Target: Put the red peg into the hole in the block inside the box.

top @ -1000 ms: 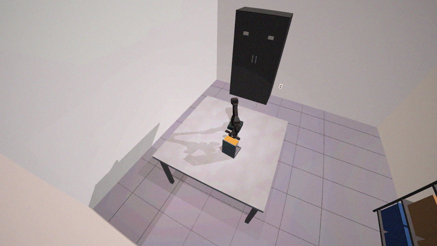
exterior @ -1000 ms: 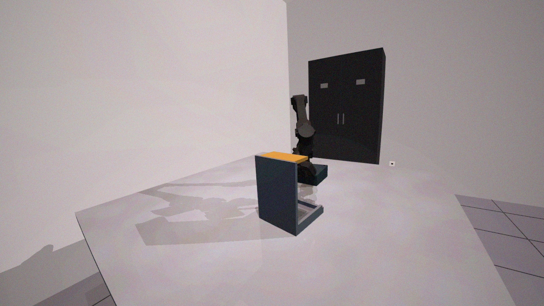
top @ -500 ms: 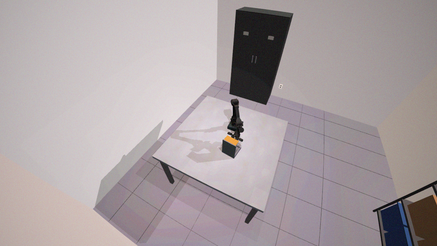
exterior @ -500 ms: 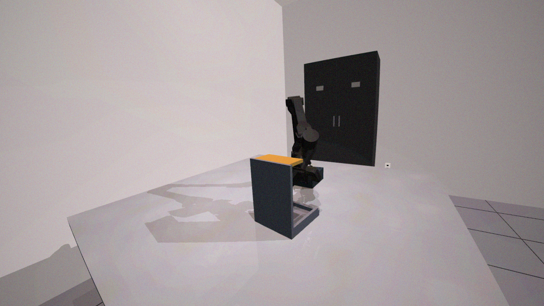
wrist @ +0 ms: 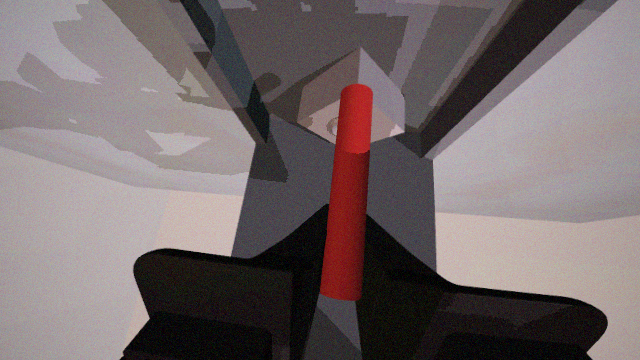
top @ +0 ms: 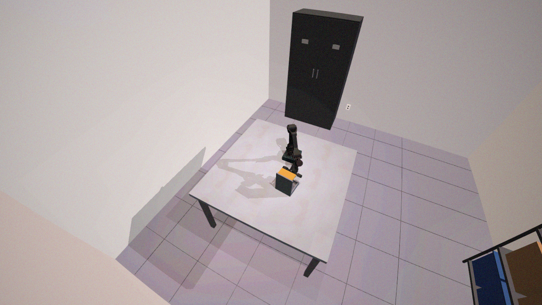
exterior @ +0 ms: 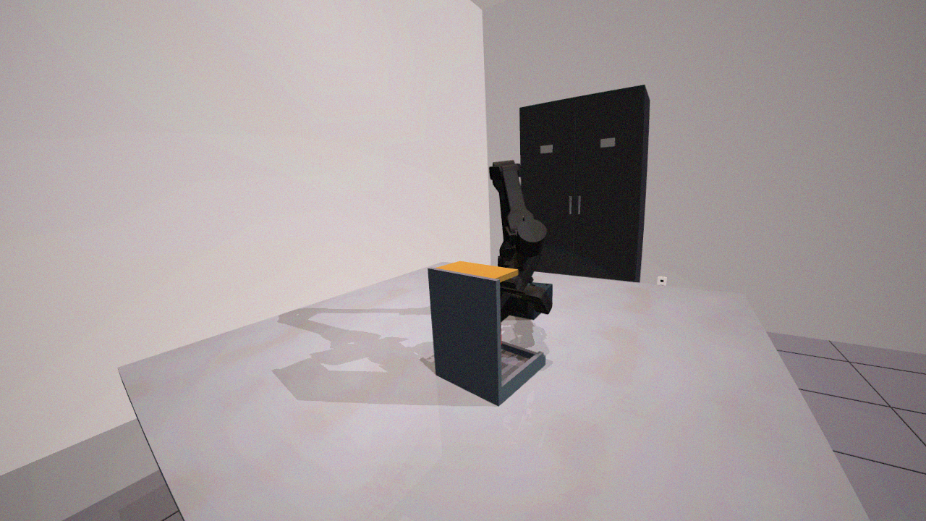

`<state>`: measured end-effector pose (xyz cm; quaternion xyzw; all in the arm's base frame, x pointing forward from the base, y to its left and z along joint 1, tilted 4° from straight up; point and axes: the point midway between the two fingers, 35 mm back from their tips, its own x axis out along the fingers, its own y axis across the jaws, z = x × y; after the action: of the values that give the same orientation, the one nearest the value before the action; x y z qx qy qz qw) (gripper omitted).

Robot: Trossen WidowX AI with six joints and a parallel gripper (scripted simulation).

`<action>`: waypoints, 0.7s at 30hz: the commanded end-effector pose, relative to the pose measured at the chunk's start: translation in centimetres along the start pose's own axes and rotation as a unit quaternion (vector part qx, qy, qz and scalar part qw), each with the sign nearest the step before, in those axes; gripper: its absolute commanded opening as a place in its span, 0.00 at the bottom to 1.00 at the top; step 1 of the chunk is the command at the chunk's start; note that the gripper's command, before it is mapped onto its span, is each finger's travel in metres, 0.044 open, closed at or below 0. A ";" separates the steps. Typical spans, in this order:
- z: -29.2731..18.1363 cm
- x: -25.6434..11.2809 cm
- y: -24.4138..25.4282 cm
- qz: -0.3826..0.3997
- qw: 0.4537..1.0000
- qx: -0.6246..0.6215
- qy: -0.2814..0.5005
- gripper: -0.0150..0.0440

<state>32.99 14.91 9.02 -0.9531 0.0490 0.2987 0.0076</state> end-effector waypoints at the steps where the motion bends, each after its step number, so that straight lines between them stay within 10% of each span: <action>1: -0.7 1.0 -0.1 -0.001 1.000 -0.002 -0.001 0.25; 21: -1.5 1.9 0.1 -0.001 1.000 -0.002 -0.001 0.25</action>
<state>35.12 14.55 9.24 -0.9533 0.0496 0.2977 0.0074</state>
